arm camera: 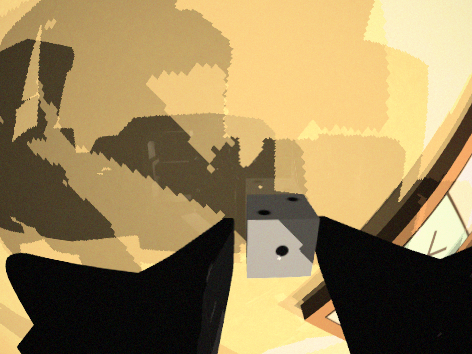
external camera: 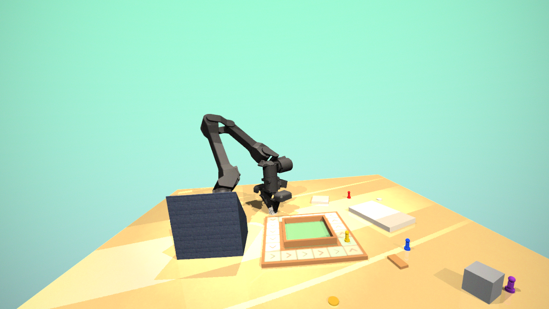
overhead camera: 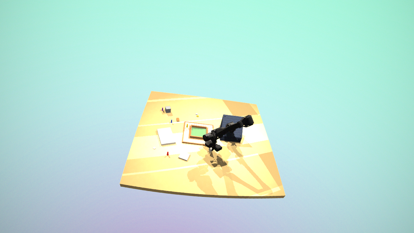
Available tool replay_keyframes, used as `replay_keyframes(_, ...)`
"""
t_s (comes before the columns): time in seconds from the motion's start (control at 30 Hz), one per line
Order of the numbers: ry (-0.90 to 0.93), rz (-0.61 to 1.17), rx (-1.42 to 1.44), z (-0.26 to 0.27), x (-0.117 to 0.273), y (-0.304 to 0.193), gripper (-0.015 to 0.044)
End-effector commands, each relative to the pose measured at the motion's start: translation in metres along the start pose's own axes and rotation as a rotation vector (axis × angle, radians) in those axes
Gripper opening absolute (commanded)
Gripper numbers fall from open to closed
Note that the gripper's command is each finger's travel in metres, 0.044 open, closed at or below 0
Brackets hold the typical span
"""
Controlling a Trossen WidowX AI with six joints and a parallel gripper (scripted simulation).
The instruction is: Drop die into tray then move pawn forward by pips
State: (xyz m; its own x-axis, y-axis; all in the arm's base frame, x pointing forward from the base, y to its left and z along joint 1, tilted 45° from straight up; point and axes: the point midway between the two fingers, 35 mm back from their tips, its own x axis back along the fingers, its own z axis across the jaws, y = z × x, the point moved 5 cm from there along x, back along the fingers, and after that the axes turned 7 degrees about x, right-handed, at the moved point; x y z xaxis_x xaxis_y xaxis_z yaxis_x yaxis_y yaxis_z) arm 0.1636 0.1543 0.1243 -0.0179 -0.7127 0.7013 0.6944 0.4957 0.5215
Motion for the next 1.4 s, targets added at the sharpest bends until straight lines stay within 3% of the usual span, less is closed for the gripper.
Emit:
replay_keyframes(0.0,-0.005,0.003,-0.007,-0.001,-0.001,-0.001,0.0104)
replay_keyframes(0.17,-0.005,0.003,-0.007,-0.001,-0.001,-0.001,0.0071)
replay_keyframes(0.27,-0.007,0.005,-0.006,-0.002,0.001,-0.001,0.0000)
replay_keyframes(1.17,-0.010,0.011,-0.007,-0.005,0.118,0.007,0.0000)
replay_keyframes(1.37,-0.010,0.010,-0.030,-0.006,0.121,0.007,0.0000)
